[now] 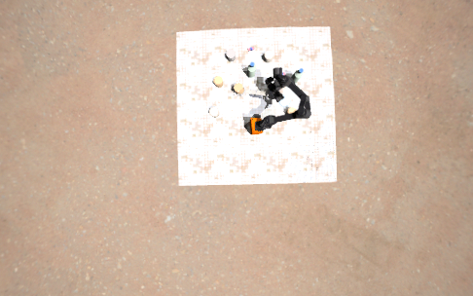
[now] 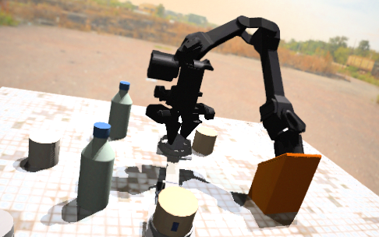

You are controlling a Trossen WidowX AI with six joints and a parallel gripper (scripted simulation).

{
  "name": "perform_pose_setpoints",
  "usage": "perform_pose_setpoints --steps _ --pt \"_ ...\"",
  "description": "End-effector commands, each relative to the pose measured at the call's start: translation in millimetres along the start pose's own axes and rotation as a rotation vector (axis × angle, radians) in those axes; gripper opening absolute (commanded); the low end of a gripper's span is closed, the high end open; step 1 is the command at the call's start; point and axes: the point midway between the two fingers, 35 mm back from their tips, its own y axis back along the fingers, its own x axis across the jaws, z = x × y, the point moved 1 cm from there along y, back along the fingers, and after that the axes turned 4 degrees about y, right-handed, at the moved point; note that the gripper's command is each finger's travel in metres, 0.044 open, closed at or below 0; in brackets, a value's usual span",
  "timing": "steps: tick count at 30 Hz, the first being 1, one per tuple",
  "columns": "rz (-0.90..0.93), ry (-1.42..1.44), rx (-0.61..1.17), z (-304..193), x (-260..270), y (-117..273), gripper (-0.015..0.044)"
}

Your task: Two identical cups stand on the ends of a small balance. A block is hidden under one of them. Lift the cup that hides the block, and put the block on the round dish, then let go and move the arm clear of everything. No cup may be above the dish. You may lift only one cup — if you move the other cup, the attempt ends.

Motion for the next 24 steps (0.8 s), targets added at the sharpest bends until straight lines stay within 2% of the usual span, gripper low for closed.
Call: perform_pose_setpoints --steps 1,3,17,24 --pt "-0.001 0.005 -0.001 0.1 0.8 3.1 0.0036" --pt "0.001 0.005 0.002 0.3 2.6 12.9 0.0000" --pt "0.000 0.006 0.004 -0.4 1.4 90.4 0.0000" --pt "0.002 0.005 0.016 6.6 -4.0 85.0 0.0000"
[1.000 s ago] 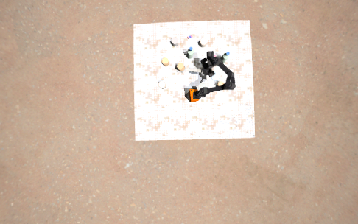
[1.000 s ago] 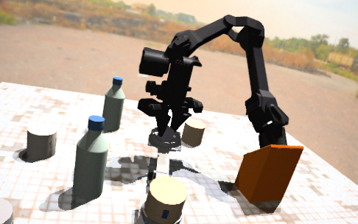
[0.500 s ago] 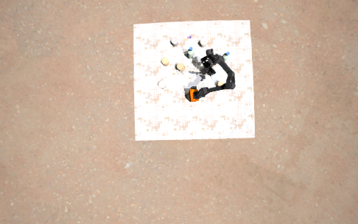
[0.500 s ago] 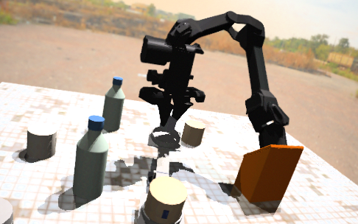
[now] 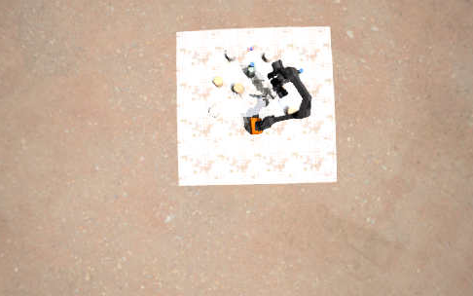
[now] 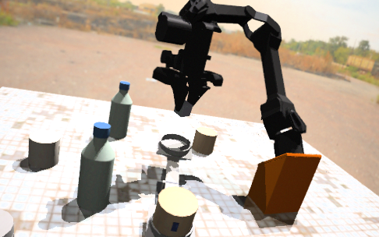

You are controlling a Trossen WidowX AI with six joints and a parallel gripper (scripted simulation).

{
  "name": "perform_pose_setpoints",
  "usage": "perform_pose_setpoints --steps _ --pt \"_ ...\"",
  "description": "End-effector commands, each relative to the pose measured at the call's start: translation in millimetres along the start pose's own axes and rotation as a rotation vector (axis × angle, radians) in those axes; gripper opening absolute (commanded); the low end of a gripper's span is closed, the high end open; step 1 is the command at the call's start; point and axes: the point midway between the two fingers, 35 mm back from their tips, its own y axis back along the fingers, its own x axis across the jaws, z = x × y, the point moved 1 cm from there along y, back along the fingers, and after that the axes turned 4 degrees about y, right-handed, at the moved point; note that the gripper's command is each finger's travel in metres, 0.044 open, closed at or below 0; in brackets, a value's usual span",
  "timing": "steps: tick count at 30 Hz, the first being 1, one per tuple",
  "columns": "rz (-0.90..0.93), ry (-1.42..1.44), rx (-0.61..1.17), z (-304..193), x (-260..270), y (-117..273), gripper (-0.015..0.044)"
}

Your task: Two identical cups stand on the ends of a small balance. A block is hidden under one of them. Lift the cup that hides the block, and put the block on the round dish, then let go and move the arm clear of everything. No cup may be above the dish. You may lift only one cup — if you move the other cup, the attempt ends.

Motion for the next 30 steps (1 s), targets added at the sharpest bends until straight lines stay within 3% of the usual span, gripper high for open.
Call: perform_pose_setpoints --steps 1,30 --pt "0.007 -0.006 0.013 8.1 -5.9 -7.4 0.0000" --pt "-0.002 -0.007 -0.019 75.3 -99.1 -92.9 0.0000"
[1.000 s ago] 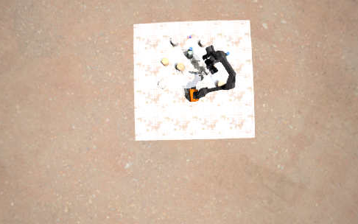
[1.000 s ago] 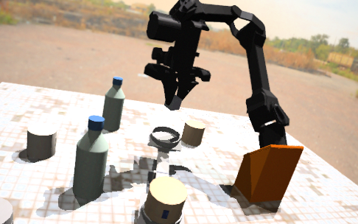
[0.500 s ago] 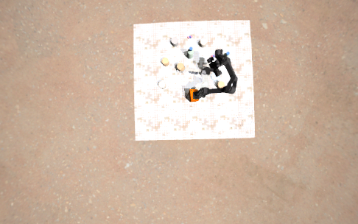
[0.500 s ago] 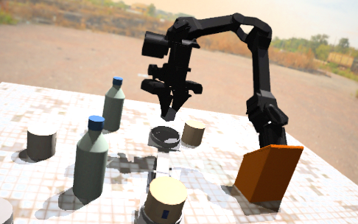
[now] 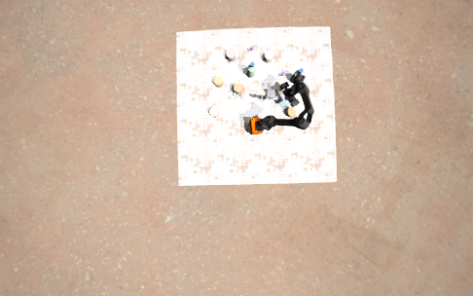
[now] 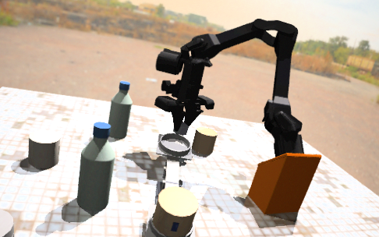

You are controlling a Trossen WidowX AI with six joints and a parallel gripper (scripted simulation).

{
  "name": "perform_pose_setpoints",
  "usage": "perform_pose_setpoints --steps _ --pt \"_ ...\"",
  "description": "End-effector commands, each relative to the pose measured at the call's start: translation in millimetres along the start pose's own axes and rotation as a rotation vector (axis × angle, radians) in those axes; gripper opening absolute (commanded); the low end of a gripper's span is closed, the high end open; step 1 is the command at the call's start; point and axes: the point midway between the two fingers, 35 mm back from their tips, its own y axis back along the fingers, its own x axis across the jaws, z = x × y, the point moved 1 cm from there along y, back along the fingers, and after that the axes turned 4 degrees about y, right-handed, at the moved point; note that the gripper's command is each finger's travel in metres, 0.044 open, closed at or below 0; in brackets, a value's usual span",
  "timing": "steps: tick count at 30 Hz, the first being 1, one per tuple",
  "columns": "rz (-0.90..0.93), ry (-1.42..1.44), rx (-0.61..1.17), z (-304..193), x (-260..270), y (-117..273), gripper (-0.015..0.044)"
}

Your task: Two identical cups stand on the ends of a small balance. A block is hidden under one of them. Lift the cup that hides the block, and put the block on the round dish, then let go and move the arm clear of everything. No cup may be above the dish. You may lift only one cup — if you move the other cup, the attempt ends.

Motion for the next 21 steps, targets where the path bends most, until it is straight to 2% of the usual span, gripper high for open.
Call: perform_pose_setpoints --steps 1,11,21 --pt "0.008 0.002 -0.016 3.2 -5.7 -1.2 0.0000" --pt "0.007 0.003 -0.018 3.9 -5.7 -40.9 0.0000" --pt "0.006 0.003 -0.018 4.1 -5.6 -48.4 0.0000"
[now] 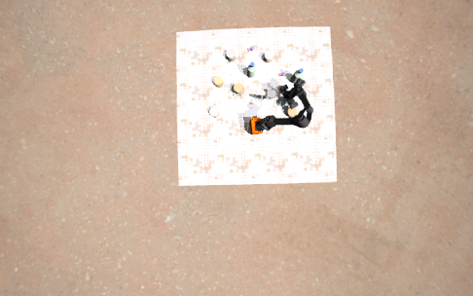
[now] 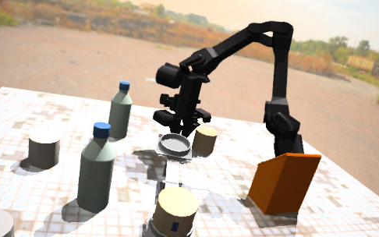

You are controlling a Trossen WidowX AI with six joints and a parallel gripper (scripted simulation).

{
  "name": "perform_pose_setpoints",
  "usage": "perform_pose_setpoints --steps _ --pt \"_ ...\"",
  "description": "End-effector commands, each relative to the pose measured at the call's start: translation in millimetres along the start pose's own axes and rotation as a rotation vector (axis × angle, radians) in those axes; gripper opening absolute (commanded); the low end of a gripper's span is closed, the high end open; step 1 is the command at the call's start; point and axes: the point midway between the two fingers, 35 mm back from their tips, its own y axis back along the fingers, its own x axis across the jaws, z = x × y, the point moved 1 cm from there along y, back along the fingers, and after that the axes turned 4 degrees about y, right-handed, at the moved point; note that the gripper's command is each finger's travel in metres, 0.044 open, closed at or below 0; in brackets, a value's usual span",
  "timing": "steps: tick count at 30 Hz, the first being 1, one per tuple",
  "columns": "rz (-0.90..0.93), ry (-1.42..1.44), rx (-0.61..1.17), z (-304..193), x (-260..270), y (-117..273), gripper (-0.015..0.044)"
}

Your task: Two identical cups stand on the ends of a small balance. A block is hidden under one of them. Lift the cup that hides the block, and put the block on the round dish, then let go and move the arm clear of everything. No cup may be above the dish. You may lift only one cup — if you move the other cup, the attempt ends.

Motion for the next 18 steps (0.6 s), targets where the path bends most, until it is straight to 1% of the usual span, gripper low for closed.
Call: perform_pose_setpoints --steps 1,10,18 --pt "0.001 0.008 0.006 -1.6 1.3 -6.3 0.0000" --pt "0.001 0.009 0.006 -1.8 1.1 -18.5 0.0000" --pt "-0.001 0.001 0.001 -0.4 -0.4 -14.1 0.0210"
